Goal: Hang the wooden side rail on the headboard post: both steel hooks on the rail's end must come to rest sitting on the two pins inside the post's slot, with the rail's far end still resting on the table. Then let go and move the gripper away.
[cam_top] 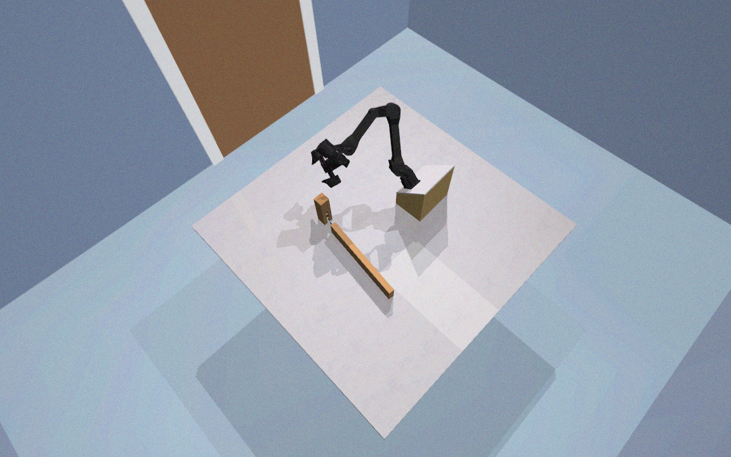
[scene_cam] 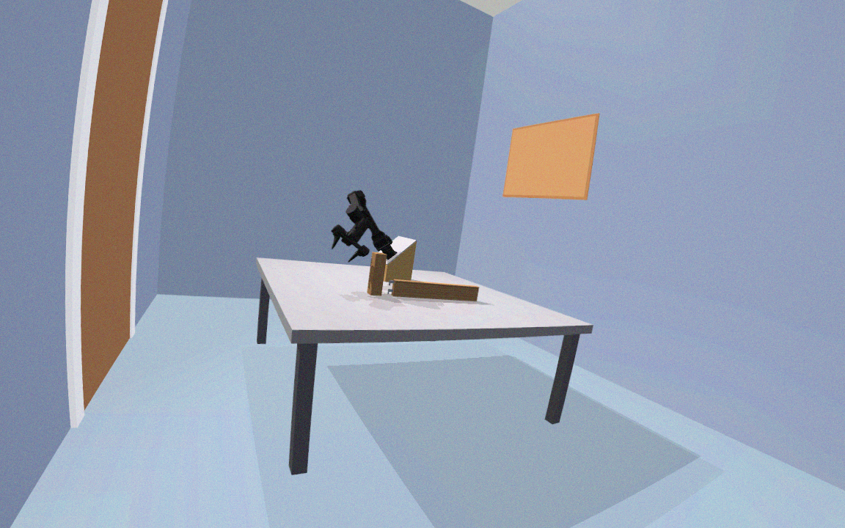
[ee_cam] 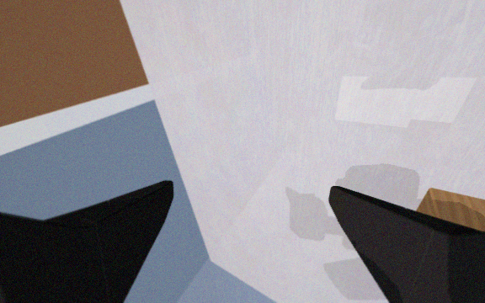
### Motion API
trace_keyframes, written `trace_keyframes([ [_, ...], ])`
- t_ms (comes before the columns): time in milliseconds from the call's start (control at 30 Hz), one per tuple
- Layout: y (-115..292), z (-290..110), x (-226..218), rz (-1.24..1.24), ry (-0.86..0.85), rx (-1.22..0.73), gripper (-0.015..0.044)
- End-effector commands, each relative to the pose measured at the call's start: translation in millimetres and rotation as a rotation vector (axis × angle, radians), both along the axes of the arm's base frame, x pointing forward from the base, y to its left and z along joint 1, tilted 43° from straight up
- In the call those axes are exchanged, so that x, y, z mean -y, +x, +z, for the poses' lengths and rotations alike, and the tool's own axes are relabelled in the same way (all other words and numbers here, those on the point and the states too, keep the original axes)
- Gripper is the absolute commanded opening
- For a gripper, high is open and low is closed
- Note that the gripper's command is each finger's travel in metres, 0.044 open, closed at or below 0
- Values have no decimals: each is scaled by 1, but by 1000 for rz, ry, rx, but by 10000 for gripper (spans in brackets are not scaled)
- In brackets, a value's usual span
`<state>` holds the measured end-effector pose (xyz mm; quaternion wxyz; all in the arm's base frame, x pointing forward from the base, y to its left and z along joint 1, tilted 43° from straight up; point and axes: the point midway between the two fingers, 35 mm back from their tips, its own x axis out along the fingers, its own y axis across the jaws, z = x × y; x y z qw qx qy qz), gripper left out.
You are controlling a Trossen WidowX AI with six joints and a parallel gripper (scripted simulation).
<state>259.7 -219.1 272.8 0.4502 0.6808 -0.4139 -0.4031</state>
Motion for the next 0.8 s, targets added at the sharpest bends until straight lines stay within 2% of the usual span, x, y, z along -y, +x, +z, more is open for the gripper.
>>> trace_keyframes([
  [0,10,-28,-21,15,56,83,440],
  [100,16,-50,-40,29,105,160,440],
  [333,32,-96,-87,125,185,178,440],
  [767,24,-140,-148,127,412,602,440],
])
